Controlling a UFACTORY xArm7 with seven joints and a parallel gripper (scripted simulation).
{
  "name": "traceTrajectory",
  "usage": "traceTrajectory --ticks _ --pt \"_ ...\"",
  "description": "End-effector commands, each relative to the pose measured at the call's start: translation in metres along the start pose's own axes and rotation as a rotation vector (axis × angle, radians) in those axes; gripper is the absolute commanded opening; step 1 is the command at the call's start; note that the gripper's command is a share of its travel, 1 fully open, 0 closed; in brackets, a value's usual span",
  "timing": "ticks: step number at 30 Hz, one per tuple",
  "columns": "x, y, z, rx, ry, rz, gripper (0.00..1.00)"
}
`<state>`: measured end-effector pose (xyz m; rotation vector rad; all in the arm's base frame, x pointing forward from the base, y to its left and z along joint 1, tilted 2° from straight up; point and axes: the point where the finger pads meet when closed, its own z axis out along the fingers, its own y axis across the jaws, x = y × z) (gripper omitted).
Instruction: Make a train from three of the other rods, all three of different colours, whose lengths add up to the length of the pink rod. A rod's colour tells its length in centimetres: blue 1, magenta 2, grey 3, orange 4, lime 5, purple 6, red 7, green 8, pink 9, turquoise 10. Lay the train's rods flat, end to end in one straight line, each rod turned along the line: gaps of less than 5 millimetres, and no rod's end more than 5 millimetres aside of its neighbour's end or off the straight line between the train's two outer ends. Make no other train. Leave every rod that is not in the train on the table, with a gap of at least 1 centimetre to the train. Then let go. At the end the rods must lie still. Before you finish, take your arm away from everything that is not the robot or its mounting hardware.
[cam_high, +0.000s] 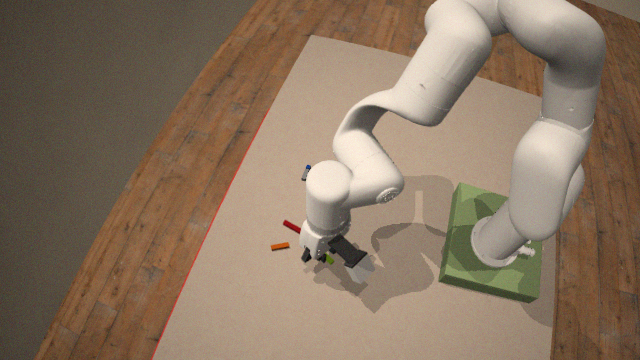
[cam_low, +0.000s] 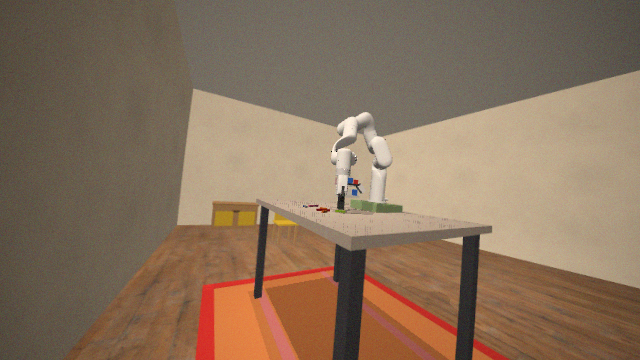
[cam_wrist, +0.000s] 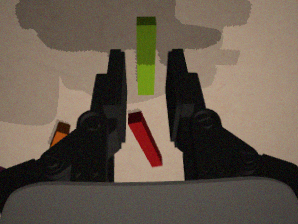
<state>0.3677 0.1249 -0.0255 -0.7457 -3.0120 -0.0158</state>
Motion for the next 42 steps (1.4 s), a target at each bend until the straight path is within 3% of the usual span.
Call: traceTrajectory --ticks 1,42 --pt "-0.001 0.001 -0.001 -0.002 -0.003 0.000 0.24" --pt "-0.001 0.001 0.013 -0.002 -0.003 0.000 0.24"
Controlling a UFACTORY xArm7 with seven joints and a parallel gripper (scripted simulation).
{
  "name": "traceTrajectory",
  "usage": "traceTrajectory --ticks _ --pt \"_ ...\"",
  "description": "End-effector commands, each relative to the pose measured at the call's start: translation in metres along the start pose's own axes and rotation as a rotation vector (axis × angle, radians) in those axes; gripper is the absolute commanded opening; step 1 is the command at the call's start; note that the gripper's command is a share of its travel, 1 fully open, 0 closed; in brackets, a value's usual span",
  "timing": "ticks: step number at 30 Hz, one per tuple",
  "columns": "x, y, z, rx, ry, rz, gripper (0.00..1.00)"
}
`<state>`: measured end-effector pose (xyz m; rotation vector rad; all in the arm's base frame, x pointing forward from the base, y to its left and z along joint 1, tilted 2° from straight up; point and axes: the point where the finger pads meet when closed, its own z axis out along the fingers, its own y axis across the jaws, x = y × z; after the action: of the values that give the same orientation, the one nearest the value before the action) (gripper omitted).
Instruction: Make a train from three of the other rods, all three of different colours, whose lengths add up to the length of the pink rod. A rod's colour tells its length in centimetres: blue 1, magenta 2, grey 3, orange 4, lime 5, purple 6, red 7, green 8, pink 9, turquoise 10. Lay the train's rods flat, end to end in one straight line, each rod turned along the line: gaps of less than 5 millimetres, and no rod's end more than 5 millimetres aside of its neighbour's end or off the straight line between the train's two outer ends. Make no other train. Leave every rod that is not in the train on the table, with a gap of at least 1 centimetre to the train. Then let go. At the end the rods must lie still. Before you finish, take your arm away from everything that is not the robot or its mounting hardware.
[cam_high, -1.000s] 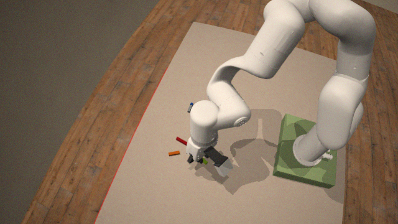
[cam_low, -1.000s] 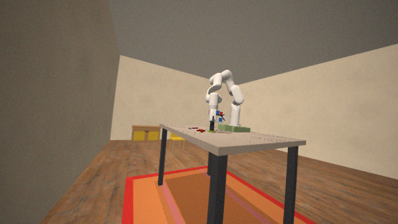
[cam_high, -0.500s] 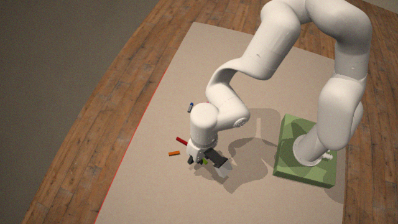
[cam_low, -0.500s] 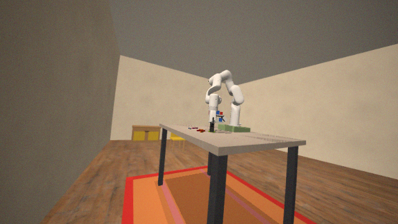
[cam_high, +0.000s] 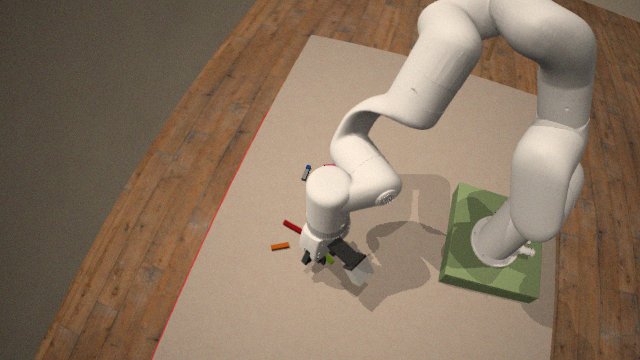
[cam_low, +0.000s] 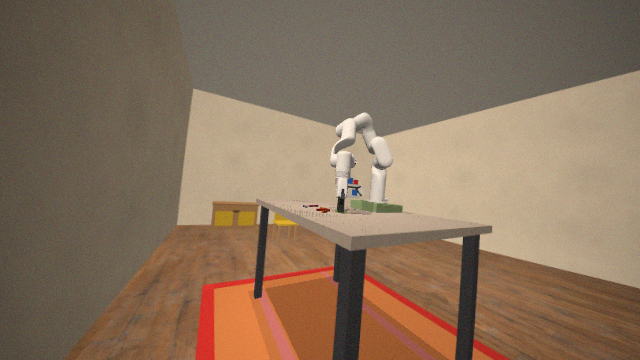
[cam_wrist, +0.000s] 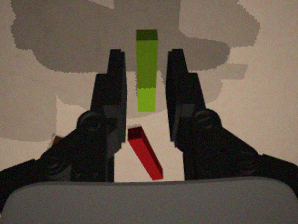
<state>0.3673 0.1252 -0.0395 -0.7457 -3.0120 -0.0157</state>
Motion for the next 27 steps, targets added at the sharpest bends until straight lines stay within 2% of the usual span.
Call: traceTrajectory --ticks 1,26,27 --pt "-0.0010 0.0009 -0.0009 -0.002 -0.003 0.000 0.24" --pt "-0.0010 0.0009 -0.0009 -0.002 -0.003 0.000 0.24" --pt "-0.0010 0.0009 -0.0009 -0.002 -0.003 0.000 0.04"
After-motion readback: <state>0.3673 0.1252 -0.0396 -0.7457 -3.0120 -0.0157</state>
